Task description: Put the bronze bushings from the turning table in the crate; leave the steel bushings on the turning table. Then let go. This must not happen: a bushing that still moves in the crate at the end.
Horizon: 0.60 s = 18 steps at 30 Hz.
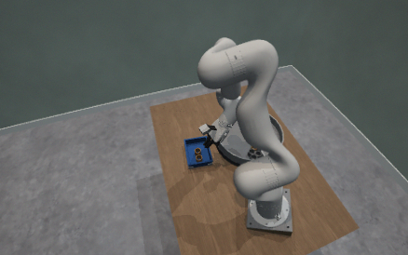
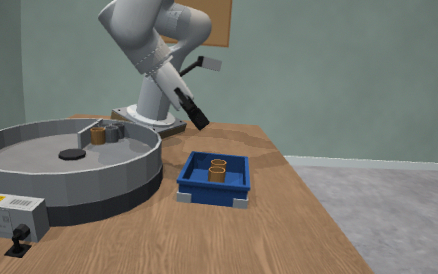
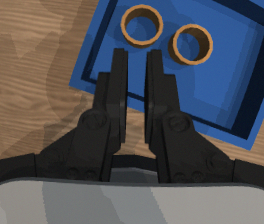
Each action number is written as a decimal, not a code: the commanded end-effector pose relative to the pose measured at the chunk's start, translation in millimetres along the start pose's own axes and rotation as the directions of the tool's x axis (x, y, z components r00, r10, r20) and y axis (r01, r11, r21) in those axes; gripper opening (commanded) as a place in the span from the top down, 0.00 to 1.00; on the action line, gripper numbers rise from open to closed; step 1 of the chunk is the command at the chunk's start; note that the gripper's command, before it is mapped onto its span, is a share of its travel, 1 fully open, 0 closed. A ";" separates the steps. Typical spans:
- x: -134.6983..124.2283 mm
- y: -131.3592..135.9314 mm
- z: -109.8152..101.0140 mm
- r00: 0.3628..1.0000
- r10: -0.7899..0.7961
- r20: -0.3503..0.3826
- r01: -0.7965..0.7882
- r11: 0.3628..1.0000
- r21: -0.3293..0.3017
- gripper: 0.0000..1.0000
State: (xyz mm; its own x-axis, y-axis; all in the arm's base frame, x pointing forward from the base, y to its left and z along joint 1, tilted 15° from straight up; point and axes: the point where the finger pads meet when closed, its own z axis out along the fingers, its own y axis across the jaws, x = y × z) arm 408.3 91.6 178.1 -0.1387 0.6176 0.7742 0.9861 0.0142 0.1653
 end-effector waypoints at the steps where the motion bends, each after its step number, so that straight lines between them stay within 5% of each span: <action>1: -29.4 -13.5 -26.5 1.000 -0.004 -0.001 0.004 1.000 0.000 0.90; 18: -128.6 -65.1 -109.2 1.000 -0.004 -0.001 0.004 1.000 0.000 0.90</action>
State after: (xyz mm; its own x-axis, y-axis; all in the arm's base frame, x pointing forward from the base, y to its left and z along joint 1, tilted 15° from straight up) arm 362.9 -39.5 142.9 -0.1409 0.6178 0.7736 0.9857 0.0146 0.1679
